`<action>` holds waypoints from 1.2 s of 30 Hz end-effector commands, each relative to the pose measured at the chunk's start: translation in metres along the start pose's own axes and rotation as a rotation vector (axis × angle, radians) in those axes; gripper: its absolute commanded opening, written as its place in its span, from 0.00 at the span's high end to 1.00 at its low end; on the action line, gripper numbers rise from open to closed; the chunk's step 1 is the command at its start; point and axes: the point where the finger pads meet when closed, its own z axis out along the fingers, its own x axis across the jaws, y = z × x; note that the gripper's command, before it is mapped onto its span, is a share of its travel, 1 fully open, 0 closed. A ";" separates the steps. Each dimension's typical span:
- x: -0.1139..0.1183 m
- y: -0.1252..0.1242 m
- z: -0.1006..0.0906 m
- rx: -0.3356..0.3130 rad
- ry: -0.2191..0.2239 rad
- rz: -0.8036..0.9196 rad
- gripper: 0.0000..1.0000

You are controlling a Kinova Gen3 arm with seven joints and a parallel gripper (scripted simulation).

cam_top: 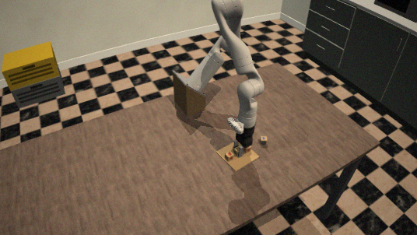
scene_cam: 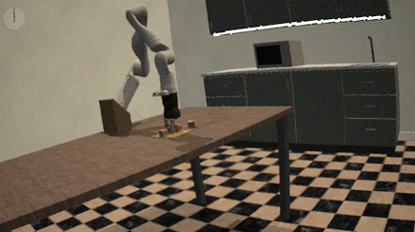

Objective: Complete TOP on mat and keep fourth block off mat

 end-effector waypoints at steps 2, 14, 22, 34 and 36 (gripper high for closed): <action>-0.001 0.000 -0.001 0.001 -0.002 0.000 0.43; -0.001 0.000 0.000 0.001 -0.002 0.000 0.43; -0.001 0.000 0.002 0.001 -0.002 0.000 0.43; -0.001 0.000 0.004 0.001 -0.002 0.000 0.43; -0.001 0.000 0.004 0.001 -0.002 0.000 0.43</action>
